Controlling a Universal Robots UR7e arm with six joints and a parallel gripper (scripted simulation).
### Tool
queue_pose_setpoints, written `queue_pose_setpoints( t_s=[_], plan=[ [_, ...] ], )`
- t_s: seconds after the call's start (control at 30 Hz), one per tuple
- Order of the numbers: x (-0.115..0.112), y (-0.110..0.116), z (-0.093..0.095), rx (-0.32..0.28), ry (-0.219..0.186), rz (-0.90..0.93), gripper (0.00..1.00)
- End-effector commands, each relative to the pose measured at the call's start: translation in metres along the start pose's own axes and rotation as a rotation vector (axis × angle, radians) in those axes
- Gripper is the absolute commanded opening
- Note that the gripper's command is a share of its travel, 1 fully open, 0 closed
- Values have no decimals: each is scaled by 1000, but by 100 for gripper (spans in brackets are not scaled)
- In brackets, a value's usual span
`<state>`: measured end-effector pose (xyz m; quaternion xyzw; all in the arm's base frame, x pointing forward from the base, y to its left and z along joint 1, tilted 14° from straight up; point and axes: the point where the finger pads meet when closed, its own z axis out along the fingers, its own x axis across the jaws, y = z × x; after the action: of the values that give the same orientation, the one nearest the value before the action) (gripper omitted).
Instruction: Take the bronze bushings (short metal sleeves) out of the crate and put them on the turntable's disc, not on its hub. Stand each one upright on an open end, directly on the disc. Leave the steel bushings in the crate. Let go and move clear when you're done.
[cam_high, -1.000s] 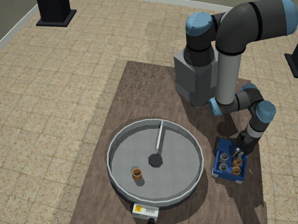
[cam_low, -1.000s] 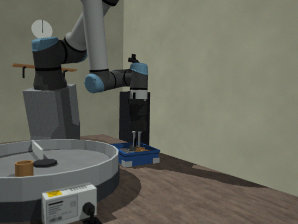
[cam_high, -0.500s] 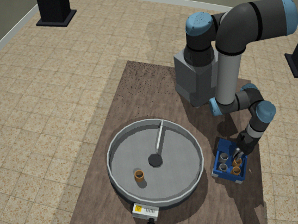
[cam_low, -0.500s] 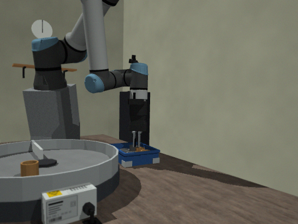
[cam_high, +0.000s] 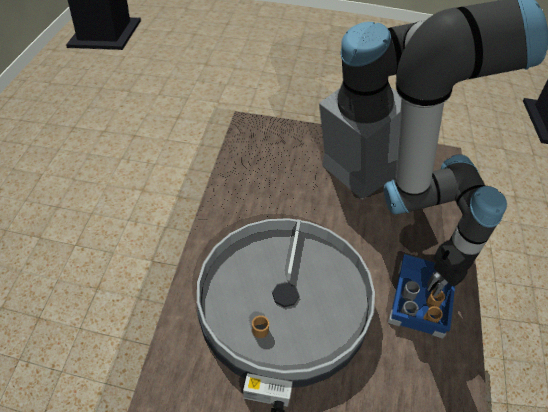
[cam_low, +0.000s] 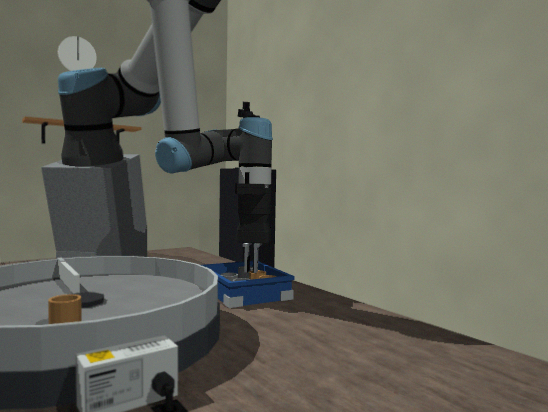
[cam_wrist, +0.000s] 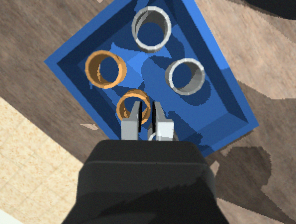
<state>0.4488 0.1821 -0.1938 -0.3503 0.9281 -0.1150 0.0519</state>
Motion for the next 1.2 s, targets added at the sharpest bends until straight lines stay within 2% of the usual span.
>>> queue_pose_setpoints(
  t_s=[0.0,0.4,1.17],
  plan=[
    [0,0,7,1,-1,0,36],
    [-1,0,19,1,-1,0,36],
    [-1,0,20,1,-1,0,36]
  ],
)
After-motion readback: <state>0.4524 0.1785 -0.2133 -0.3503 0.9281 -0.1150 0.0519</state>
